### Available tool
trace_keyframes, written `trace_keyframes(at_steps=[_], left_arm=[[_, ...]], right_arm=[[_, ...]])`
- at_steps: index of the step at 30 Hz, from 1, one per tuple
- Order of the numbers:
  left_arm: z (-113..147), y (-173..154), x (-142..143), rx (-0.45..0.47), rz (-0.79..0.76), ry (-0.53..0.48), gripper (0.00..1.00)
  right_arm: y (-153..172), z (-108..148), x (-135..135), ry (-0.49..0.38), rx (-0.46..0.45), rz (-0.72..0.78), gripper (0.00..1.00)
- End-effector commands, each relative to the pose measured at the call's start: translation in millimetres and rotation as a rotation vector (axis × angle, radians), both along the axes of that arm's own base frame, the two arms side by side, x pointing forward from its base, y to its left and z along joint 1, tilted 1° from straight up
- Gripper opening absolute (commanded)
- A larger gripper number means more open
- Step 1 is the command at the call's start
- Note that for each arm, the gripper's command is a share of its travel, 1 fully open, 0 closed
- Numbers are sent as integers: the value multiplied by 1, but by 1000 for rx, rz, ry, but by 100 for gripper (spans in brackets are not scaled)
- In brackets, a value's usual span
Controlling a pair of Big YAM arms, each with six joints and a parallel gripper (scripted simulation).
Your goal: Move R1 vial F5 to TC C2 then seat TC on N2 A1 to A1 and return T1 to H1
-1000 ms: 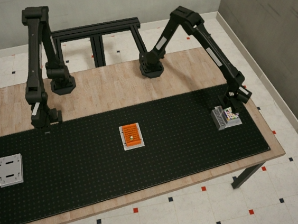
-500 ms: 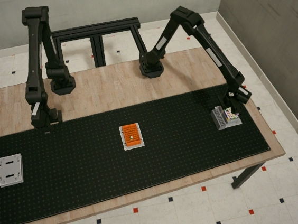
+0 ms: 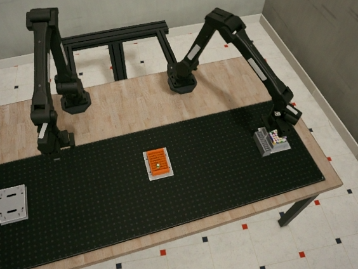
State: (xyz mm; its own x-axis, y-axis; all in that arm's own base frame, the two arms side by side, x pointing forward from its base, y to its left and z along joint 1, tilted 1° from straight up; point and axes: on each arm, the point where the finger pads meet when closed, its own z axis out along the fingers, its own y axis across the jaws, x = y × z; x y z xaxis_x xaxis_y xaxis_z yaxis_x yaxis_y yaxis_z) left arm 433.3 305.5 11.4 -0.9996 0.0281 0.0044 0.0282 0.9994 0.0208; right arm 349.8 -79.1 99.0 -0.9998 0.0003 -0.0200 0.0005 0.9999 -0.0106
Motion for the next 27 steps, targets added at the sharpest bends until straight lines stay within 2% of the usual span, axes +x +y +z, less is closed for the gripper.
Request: trace_keyframes(at_steps=[1, 27], left_arm=[[-3, 10, 0, 8, 4, -10, 7], [-10, 10, 0, 6, 4, -7, 7]], right_arm=[[0, 0, 1, 14, 4, 8, 100], [0, 0, 1, 14, 4, 8, 100]])
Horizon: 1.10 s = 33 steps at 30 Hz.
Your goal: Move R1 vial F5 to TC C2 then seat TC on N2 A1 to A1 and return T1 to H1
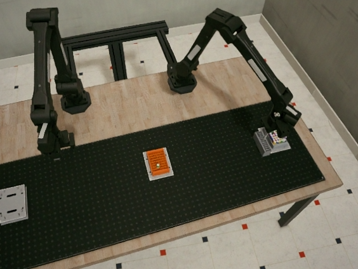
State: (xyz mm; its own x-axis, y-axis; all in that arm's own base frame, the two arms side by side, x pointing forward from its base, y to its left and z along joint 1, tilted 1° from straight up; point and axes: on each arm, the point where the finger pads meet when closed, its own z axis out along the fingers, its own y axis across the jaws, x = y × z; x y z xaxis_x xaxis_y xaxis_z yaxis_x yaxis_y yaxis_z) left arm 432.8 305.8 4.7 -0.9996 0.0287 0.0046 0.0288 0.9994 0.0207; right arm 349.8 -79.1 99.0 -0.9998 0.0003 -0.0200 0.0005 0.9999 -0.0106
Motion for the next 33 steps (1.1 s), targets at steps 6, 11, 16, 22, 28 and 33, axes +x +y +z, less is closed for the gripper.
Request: trace_keyframes(at_steps=[6, 11, 16, 22, 28, 33], left_arm=[[-3, 9, -1, 6, 5, -8, 7], [-7, 9, -1, 5, 5, -6, 7], [-8, 10, -1, 6, 5, -7, 7], [-5, 9, -1, 9, 5, -11, 7], [-12, 9, -2, 4, 5, -4, 7], [-11, 10, 0, 7, 5, -9, 7]], right_arm=[[0, 0, 1, 14, 4, 8, 100], [0, 0, 1, 14, 4, 8, 100], [0, 0, 1, 14, 4, 8, 100], [0, 0, 1, 14, 4, 8, 100], [0, 0, 1, 14, 4, 8, 100], [0, 0, 1, 14, 4, 8, 100]])
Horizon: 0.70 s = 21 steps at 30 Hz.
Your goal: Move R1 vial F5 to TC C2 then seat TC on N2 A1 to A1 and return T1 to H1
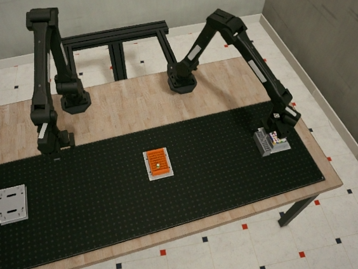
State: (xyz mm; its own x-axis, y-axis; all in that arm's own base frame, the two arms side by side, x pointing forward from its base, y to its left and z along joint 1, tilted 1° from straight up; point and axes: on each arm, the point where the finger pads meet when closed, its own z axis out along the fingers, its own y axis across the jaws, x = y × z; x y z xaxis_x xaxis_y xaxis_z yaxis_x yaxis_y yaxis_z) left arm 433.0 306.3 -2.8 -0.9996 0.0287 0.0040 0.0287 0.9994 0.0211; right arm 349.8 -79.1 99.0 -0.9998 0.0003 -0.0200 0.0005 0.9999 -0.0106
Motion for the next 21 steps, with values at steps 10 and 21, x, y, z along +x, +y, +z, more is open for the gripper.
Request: trace_keyframes(at_steps=[10, 21], left_arm=[[-9, 7, -4, 0, 5, 1, 7], [-12, 7, -4, -1, 5, 2, 7]], right_arm=[[0, 0, 1, 14, 4, 8, 100], [0, 0, 1, 14, 4, 8, 100]])
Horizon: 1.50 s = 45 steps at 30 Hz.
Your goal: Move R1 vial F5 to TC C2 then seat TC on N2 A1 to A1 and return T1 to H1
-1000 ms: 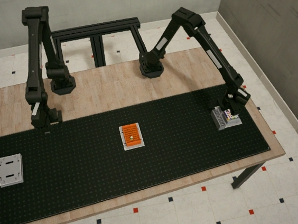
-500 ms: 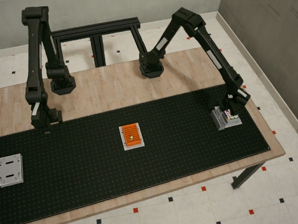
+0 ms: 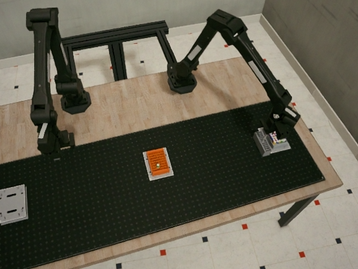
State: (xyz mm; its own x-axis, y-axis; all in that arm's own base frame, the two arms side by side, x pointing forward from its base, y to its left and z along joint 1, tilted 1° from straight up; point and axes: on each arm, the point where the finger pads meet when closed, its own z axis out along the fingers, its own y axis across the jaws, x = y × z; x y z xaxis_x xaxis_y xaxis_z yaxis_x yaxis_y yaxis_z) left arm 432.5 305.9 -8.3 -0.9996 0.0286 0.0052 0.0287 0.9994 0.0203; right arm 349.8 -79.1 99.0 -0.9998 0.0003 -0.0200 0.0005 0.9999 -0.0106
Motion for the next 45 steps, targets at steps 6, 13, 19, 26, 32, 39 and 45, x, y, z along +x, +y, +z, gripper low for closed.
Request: trace_keyframes(at_steps=[6, 13, 19, 26, 32, 39, 45], left_arm=[[0, 15, 7, 16, 5, -21, 7], [-1, 15, 7, 17, 5, -22, 7], [2, 15, 7, 20, 5, -27, 7], [-7, 11, 2, 10, 6, -13, 7], [-12, 8, -2, 3, 6, -3, 7], [-11, 12, 4, 10, 6, -12, 7], [-11, 11, 2, 10, 6, -13, 7]], right_arm=[[0, 0, 1, 14, 4, 8, 100], [0, 0, 1, 14, 4, 8, 100], [0, 0, 1, 14, 4, 8, 100], [0, 0, 1, 14, 4, 8, 100], [0, 0, 1, 14, 4, 8, 100], [0, 0, 1, 14, 4, 8, 100], [0, 0, 1, 14, 4, 8, 100]])
